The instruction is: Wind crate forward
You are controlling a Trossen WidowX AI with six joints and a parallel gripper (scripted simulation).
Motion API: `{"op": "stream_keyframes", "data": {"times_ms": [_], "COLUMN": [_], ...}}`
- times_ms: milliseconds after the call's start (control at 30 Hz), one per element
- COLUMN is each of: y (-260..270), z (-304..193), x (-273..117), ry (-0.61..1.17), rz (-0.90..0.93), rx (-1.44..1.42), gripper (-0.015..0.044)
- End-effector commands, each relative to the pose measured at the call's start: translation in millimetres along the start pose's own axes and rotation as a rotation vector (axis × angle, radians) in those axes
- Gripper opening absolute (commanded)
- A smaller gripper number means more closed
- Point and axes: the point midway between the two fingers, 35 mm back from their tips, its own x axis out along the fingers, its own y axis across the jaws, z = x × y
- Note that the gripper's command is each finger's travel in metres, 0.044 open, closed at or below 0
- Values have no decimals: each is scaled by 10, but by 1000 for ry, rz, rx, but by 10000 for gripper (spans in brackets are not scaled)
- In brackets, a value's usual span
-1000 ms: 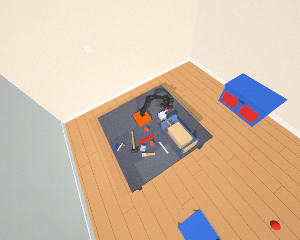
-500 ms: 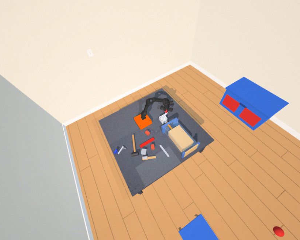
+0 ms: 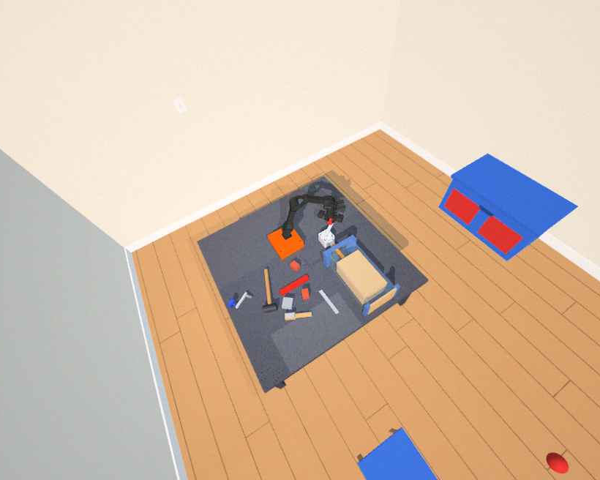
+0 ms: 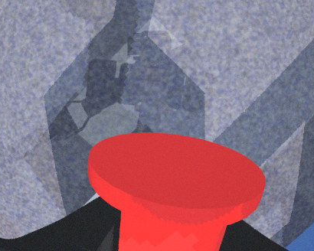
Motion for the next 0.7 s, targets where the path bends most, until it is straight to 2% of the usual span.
{"op": "stream_keyframes", "data": {"times_ms": [0, 667], "y": [157, 390], "z": [4, -50], "x": [28, 22], "ry": [4, 4], "rz": [37, 38], "rx": [-8, -8], "gripper": [0, 0]}}
